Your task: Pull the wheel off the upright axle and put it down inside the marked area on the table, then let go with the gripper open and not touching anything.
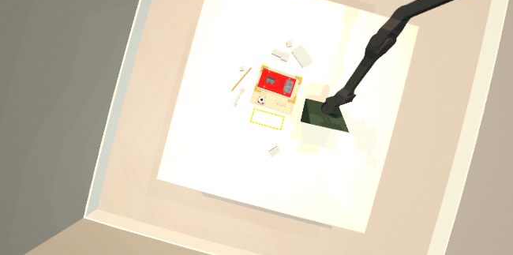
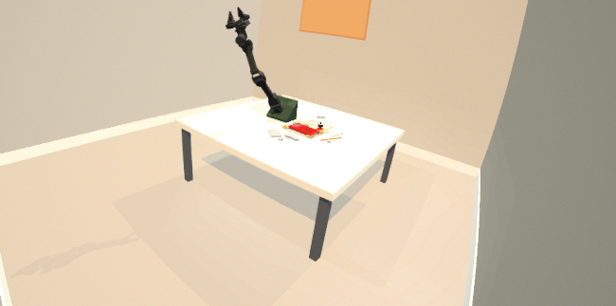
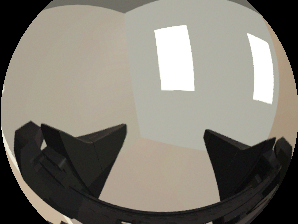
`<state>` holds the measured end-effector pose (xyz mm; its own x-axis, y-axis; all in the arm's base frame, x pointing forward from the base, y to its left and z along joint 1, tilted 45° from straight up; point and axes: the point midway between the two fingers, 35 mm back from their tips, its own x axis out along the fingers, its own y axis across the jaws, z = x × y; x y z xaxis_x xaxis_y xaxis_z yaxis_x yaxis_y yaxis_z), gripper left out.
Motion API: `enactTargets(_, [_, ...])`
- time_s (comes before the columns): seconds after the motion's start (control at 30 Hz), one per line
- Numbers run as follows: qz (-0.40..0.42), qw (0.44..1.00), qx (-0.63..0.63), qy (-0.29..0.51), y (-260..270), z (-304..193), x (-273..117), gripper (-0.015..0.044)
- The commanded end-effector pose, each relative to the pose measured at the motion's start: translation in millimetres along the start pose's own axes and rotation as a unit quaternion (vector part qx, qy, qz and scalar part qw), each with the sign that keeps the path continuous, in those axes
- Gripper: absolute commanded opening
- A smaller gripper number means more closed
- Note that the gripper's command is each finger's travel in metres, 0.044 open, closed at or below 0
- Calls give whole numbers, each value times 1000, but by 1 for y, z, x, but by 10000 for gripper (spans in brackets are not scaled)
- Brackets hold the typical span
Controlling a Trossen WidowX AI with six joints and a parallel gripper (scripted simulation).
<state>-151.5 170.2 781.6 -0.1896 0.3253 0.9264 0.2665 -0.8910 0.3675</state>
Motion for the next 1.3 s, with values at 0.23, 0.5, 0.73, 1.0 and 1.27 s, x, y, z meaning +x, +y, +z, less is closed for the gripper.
enactTargets(0.23, [-14,999,-43,6,-21,6,-1,300])
enactTargets(0.5, [-80,992,-94,8,-73,15,-4,300])
enactTargets(0.73, [-150,978,-142,6,-125,30,-12,300])
enactTargets(1.0, [-245,949,-198,-2,-194,57,-32,300])
enactTargets(1.27, [-331,911,-246,-13,-251,91,-58,300])
